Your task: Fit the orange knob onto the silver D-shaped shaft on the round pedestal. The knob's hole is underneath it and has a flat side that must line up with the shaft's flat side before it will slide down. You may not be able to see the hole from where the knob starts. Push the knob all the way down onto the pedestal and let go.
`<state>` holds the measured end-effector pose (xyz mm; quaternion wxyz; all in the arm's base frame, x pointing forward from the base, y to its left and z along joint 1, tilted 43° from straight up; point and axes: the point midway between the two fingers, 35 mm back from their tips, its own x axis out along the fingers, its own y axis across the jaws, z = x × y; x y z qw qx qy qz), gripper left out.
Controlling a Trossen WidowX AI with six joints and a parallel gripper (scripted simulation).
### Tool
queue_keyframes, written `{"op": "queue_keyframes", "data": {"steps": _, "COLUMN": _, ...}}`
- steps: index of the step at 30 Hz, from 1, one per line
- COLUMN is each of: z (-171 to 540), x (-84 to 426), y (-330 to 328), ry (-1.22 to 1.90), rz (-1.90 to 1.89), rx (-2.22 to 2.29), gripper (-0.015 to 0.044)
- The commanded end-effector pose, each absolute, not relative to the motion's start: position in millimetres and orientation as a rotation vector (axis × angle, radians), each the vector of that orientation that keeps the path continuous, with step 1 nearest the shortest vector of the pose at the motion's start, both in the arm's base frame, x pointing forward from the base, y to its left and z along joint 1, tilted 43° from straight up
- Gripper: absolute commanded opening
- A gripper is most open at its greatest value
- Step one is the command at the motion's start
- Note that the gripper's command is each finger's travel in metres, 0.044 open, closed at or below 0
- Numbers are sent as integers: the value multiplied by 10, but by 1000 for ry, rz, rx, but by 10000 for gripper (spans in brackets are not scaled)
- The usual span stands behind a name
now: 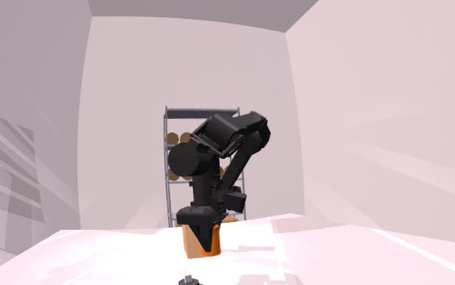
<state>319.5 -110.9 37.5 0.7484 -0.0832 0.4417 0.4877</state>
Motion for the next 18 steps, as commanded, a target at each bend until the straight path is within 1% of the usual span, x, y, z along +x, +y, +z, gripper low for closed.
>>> {"op": "queue_keyframes", "data": {"steps": 1, "z": 264, "x": 3213, "y": -1205, "ry": 964, "rz": 1062, "rx": -193, "gripper": 0}}
{"op": "queue_keyframes", "data": {"steps": 14, "z": -98, "x": 3195, "y": -1393, "ry": 961, "rz": 1064, "rx": -195, "gripper": 0}}
{"op": "queue_keyframes", "data": {"steps": 18, "z": -113, "x": 3195, "y": -1403, "ry": 961, "rz": 1064, "rx": -195, "gripper": 0}}
